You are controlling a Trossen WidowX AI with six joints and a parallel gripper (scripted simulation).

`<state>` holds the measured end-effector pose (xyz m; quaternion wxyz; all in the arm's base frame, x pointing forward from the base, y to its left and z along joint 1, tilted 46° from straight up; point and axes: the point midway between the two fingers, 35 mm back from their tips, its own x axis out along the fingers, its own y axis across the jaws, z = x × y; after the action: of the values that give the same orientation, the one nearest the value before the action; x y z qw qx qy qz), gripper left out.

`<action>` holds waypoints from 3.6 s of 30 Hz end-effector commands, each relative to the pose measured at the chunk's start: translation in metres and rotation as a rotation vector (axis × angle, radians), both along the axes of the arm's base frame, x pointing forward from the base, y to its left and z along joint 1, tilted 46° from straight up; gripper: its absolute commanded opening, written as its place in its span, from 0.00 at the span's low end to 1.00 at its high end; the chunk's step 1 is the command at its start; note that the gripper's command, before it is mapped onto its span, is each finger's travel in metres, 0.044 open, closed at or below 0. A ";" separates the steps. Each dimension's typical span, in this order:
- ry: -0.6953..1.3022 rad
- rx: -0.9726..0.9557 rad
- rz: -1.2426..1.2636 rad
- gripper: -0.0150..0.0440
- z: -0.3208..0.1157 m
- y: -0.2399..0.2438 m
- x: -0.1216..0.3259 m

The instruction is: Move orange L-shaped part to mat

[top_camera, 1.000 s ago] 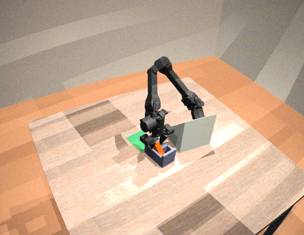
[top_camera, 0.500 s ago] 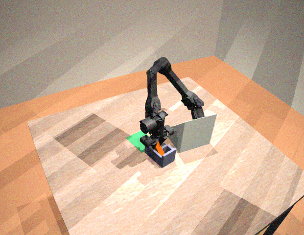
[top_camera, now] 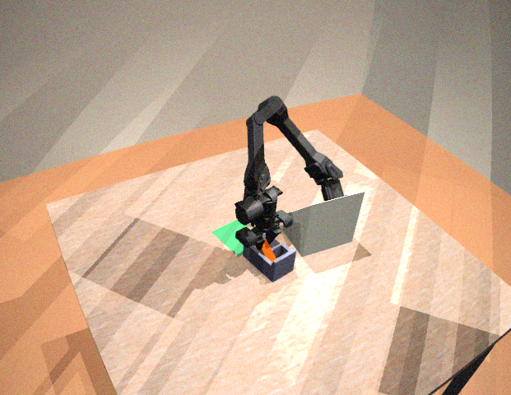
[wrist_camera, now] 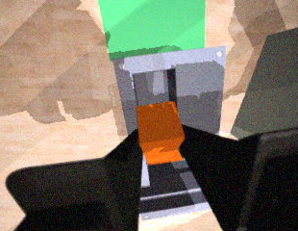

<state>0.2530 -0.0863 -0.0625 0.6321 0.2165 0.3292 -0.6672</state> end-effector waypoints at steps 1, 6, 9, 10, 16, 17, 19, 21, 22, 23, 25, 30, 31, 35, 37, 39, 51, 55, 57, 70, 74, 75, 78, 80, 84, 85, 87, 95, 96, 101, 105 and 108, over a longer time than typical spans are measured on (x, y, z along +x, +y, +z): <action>-0.004 0.000 0.000 0.25 0.001 0.000 0.001; 0.000 0.000 0.001 0.25 0.004 0.004 0.001; 0.003 -0.001 0.001 0.25 0.007 0.007 0.001; 0.004 -0.001 0.002 0.25 0.008 0.008 0.001; 0.008 -0.002 0.003 0.25 0.014 0.015 0.001; 0.008 -0.002 0.003 0.25 0.016 0.016 0.001; 0.009 -0.002 0.003 0.25 0.018 0.019 0.001; 0.010 -0.002 0.003 0.25 0.020 0.021 0.001; 0.010 -0.002 0.003 0.25 0.021 0.022 0.001; 0.010 -0.002 0.003 0.25 0.022 0.023 0.002; 0.010 -0.002 0.003 0.25 0.024 0.025 0.002; 0.011 -0.002 0.004 0.25 0.030 0.031 0.003; 0.011 -0.002 0.004 0.25 0.031 0.032 0.003; 0.011 -0.002 0.004 0.25 0.035 0.036 0.003; 0.011 -0.002 0.004 0.25 0.037 0.038 0.004; 0.011 -0.001 0.004 0.25 0.039 0.041 0.004; 0.011 -0.001 0.004 0.25 0.052 0.053 0.006; 0.011 0.000 0.004 0.25 0.056 0.058 0.007; 0.011 0.000 0.004 0.25 0.058 0.060 0.007; 0.011 0.000 0.004 0.25 0.065 0.062 0.008; 0.011 0.000 0.004 0.25 0.073 0.050 0.008; 0.011 -0.001 0.004 0.25 0.076 0.046 0.008; 0.011 -0.002 0.004 0.25 0.086 0.034 0.009; 0.012 -0.002 0.004 0.25 0.092 0.028 0.010; 0.012 -0.003 0.004 0.25 0.105 0.015 0.012; 0.012 -0.003 0.004 0.25 0.108 0.012 0.012; 0.012 -0.004 0.004 0.25 0.114 0.005 0.012; 0.012 -0.005 0.004 0.25 0.138 -0.018 0.012; 0.012 -0.005 0.004 0.25 0.141 -0.021 0.012; 0.011 -0.006 0.004 0.25 0.155 -0.036 0.013; 0.011 -0.007 0.004 0.25 0.167 -0.047 0.015; 0.011 -0.008 0.004 0.25 0.175 -0.056 0.016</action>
<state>0.2660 -0.1305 0.0977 0.6288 0.2085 0.3358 -0.6696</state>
